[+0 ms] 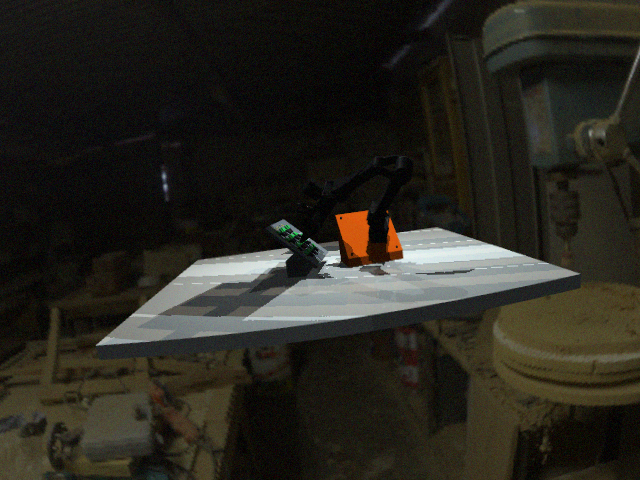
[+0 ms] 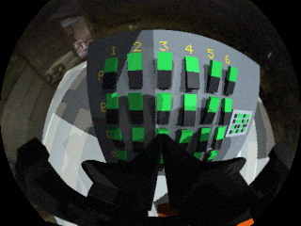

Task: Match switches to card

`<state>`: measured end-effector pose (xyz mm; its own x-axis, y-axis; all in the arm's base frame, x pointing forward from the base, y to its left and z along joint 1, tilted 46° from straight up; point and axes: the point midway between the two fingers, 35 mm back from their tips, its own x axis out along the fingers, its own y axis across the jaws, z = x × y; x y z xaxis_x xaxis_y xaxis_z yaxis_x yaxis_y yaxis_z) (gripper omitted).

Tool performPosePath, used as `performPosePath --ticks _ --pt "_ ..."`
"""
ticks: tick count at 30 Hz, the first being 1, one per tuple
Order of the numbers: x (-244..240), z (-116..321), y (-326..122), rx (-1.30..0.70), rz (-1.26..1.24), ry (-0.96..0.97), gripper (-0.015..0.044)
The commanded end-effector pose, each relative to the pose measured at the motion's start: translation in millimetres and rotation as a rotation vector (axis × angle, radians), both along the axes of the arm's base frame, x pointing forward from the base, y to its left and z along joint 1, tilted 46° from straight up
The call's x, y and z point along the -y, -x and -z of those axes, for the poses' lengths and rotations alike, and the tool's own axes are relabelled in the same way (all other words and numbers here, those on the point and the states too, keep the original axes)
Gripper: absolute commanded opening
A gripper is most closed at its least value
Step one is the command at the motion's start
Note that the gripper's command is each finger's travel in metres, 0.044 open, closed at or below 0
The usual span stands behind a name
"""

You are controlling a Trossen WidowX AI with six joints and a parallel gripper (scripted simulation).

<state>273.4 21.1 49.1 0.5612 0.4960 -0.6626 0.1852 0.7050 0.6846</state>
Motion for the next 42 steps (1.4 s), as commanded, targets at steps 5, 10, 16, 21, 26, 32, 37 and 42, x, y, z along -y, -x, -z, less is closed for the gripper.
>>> performPosePath --ticks 5,10,16,21,26,32,37,42 --pt "0 1 -1 -0.002 0.005 -0.001 0.0" --pt "-1 1 -1 -0.002 0.005 -0.001 0.0" --pt "24 -28 25 0.006 0.015 0.006 0.0" --pt "30 -40 37 0.013 0.023 0.005 0.0" --pt "48 -39 36 0.012 0.023 0.006 0.0" --pt "50 -38 36 0.013 0.023 0.006 0.0" --pt "50 -38 36 0.013 0.023 0.006 0.0" --pt "50 -38 36 0.013 0.023 0.006 0.0"
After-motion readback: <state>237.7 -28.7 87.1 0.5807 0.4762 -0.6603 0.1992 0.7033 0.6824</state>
